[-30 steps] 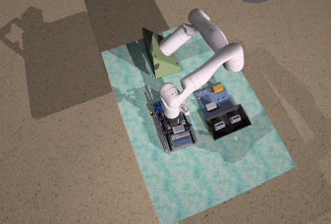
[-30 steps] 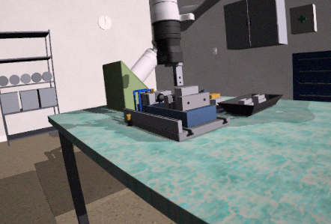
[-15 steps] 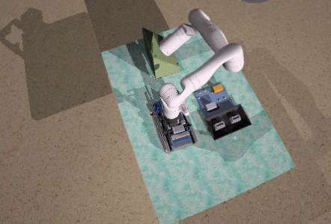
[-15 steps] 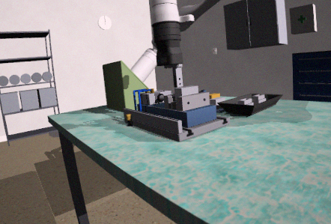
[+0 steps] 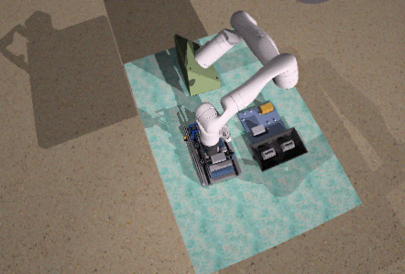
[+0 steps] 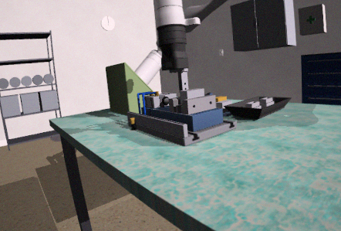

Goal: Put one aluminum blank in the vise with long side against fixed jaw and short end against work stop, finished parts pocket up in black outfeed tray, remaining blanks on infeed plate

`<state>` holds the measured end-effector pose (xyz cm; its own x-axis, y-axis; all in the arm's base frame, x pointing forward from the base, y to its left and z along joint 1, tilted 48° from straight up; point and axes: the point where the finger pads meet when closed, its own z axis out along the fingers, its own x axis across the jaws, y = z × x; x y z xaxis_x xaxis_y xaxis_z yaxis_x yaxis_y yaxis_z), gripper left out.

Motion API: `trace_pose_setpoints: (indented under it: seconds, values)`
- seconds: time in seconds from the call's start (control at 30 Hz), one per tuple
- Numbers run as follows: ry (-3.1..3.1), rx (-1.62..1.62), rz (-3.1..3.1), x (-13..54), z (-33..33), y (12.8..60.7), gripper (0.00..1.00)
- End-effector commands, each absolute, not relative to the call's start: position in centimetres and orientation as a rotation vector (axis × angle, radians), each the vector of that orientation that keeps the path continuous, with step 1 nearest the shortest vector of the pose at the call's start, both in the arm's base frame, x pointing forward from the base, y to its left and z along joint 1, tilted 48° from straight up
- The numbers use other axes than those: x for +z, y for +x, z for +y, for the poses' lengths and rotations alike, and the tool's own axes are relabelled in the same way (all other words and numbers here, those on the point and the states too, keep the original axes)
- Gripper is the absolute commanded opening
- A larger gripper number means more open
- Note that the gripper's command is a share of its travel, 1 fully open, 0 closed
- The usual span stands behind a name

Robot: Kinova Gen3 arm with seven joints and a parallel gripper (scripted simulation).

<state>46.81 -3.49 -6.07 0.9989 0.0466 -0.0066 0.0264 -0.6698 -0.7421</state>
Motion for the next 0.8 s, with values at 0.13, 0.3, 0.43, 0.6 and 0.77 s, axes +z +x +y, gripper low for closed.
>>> trace_pose_setpoints:
  seconds: [0.13, 0.3, 0.43, 0.6, 0.77]
  values:
    - [-2.304, 0.022, -0.061, -6.31, -3.21, 46.86, 0.00]
    - [-2.304, 0.022, -0.061, -6.37, -3.14, 46.86, 0.00]
    - [-2.304, 0.022, -0.061, -6.40, -3.11, 46.86, 0.00]
    - [-2.304, 0.022, -0.061, -6.40, -3.10, 46.86, 0.00]
    - [-2.304, 0.022, -0.061, -6.40, -3.10, 46.86, 0.00]
